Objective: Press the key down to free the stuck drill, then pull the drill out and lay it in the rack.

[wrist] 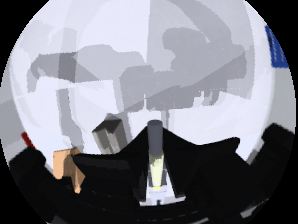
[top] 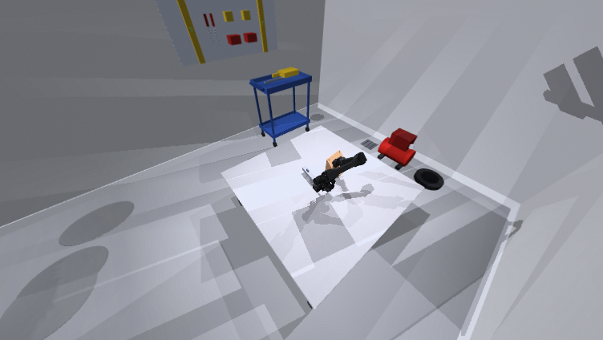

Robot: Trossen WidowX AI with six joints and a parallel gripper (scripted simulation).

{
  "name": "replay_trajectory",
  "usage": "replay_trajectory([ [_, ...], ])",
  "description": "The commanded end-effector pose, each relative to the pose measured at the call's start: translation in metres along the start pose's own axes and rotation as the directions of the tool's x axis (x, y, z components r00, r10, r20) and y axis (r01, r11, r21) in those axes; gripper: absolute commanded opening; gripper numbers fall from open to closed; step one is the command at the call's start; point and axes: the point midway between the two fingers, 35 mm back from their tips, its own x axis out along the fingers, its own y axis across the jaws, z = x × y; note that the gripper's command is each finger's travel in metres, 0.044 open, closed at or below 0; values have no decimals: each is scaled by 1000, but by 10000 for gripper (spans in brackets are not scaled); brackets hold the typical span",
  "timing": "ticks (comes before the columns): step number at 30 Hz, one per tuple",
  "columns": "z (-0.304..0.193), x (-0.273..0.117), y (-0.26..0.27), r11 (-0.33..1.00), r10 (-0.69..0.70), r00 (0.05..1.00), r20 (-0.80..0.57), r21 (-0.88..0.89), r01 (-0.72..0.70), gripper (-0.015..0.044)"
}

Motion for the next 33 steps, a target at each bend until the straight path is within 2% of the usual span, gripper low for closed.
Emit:
replay_trajectory([
  [1, 0, -3, 0, 1000, -2, 1000, 1, -4, 2, 0],
  [23, 0, -14, 0, 1000, -2, 1000, 0, -4, 2, 0],
  [33, 4, -14, 18, 1000, -1, 1000, 1, -3, 1, 0],
])
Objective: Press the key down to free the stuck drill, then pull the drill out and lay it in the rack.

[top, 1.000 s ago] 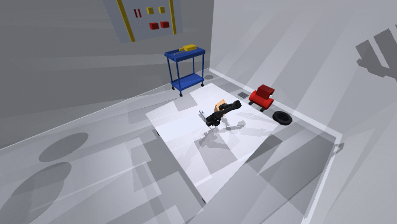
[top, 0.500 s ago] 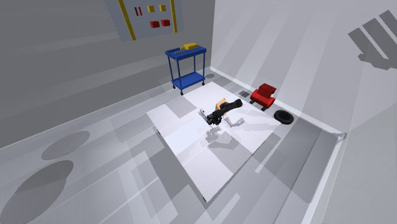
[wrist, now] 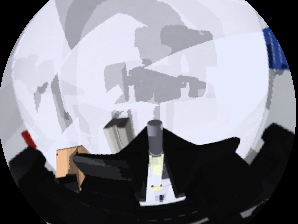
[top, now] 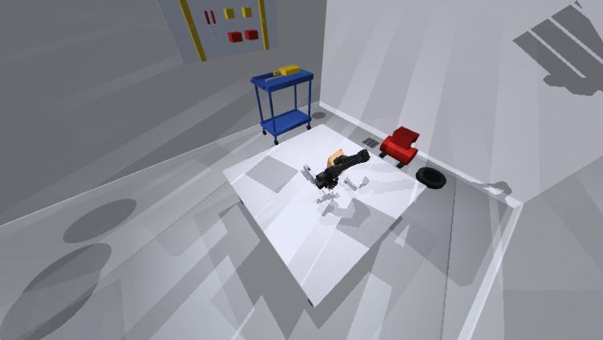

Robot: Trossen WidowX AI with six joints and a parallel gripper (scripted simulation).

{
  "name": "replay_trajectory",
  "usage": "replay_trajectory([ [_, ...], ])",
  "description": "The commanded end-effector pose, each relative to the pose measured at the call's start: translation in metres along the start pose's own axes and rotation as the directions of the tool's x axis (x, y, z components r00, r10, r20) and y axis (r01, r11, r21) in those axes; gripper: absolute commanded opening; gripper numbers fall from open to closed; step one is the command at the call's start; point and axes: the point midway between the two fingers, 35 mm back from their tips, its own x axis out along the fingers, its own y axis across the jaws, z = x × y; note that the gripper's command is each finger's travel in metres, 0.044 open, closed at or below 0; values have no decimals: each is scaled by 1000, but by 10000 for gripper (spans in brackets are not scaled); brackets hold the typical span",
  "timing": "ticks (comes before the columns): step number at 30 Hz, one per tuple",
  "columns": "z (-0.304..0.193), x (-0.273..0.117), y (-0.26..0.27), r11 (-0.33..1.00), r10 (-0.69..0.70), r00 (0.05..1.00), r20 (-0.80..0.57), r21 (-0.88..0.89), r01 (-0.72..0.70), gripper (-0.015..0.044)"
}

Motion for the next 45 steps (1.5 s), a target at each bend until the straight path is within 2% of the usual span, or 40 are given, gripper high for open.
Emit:
replay_trajectory([
  [1, 1, 0, 7, 1000, 4, 1000, -1, 8, -4, 0],
  [32, 10, 0, 61, 1000, 6, 1000, -1, 9, -6, 0],
  [45, 11, 22, 61, 1000, 6, 1000, 0, 9, -6, 0],
])
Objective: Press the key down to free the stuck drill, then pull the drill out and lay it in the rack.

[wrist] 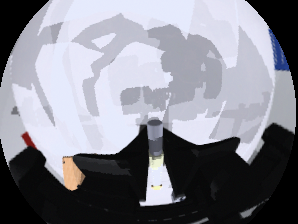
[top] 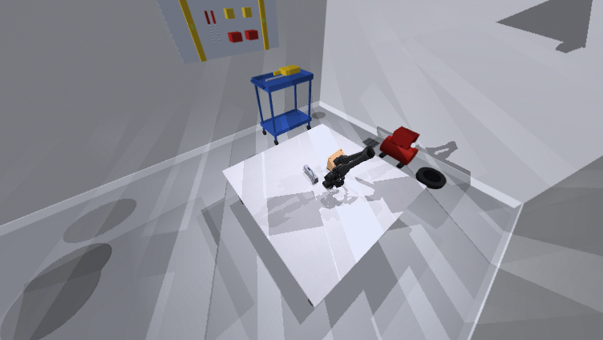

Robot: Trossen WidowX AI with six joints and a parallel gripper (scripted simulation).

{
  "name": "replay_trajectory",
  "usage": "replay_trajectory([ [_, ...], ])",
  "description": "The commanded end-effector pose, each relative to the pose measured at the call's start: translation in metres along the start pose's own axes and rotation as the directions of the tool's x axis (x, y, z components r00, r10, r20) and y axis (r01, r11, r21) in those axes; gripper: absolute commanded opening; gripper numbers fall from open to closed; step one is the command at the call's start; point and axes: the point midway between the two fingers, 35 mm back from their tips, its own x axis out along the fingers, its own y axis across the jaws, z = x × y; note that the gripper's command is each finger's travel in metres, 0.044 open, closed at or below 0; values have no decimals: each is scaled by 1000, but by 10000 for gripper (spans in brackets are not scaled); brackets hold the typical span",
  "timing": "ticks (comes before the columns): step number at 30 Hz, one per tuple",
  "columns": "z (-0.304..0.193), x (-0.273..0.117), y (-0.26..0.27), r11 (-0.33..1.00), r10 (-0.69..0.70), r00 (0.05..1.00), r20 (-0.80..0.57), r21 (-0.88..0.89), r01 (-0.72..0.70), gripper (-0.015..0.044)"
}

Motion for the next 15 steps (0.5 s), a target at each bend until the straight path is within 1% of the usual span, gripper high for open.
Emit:
replay_trajectory([
  [1, 0, 7, 2, 1000, 3, 1000, 2, 5, -3, 0],
  [15, 0, 20, 1, 1000, 3, 1000, 3, 5, -3, 0],
])
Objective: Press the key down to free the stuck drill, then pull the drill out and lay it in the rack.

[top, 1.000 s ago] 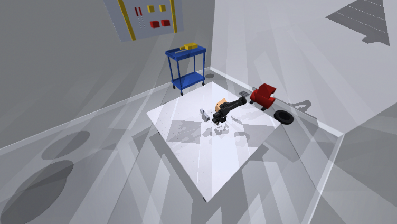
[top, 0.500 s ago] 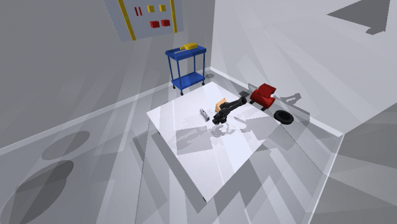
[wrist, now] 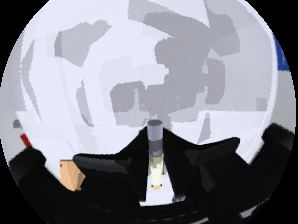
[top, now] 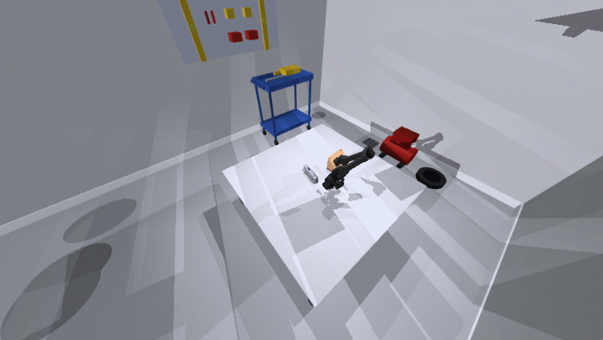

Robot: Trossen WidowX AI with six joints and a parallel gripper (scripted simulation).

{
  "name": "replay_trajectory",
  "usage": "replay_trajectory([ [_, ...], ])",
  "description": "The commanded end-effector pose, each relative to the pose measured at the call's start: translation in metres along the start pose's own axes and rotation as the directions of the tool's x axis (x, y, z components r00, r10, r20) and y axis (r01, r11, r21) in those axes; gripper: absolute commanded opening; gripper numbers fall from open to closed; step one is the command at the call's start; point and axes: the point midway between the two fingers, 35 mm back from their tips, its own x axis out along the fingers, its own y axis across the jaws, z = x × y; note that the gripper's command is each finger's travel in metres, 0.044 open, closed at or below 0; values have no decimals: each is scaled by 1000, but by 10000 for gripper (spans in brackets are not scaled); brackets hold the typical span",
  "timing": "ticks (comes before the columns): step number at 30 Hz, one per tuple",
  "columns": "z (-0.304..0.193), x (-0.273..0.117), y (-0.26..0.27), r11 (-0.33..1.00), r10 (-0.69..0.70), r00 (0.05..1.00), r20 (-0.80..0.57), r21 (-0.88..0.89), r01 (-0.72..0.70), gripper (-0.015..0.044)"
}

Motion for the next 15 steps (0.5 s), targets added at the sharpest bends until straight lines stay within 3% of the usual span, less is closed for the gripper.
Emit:
replay_trajectory([
  [1, 0, 5, 1, 1000, 3, 1000, 0, 5, -3, 0],
  [15, 0, 21, 2, 1000, 3, 1000, 0, 5, -3, 0],
])
